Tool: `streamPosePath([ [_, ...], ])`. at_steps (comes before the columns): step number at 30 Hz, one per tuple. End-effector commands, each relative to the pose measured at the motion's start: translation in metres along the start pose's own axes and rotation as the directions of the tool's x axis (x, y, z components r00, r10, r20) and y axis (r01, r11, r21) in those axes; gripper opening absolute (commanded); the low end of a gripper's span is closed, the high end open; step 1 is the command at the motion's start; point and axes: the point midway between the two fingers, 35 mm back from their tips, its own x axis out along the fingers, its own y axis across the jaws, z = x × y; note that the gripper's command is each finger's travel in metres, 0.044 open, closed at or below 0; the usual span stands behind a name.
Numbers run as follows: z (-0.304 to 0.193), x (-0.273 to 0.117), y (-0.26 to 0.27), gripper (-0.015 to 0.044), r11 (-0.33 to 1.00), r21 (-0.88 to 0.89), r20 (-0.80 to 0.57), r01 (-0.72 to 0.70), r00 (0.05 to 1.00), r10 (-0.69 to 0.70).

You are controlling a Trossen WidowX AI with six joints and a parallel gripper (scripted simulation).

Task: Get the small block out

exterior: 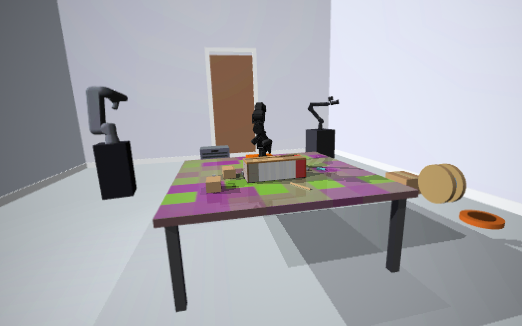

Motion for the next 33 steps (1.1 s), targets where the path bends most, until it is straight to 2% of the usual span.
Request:
streamPosePath([
  [1, 0.001, 0.009, 0.000, 0.0400, 1.000, 0.007, -0.008, 0.008, 1.000, -0.008],
  [33, 0.014, 0.059, -0.002, 0.0400, 1.000, 0.007, -0.008, 0.009, 1.000, -0.009],
])
